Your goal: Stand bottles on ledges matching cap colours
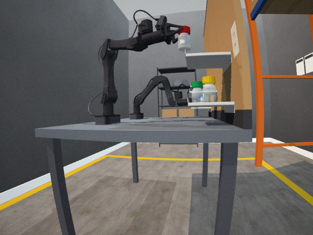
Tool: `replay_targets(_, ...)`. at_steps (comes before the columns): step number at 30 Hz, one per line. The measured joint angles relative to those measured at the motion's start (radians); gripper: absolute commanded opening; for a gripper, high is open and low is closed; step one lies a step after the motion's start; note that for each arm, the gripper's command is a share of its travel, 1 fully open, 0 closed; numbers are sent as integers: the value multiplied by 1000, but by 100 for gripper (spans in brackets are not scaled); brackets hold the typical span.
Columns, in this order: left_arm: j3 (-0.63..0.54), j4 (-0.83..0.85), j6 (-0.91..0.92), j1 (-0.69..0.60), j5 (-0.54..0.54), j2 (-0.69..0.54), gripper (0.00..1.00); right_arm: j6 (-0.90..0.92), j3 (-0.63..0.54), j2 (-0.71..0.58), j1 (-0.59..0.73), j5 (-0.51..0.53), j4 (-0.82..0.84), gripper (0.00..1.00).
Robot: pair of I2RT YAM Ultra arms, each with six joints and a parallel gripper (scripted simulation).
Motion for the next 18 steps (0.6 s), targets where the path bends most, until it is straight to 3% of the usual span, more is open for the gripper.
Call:
replay_targets(11, 27, -22, 0, -1, 0, 9, 81, -6, 98, 121, 24, 25, 36, 49)
replay_targets(12, 27, -22, 0, -1, 0, 9, 72, -7, 111, 133, 27, 27, 41, 49)
replay_targets(18, 27, -22, 0, -1, 0, 9, 64, -10, 156, 180, 35, 32, 52, 49)
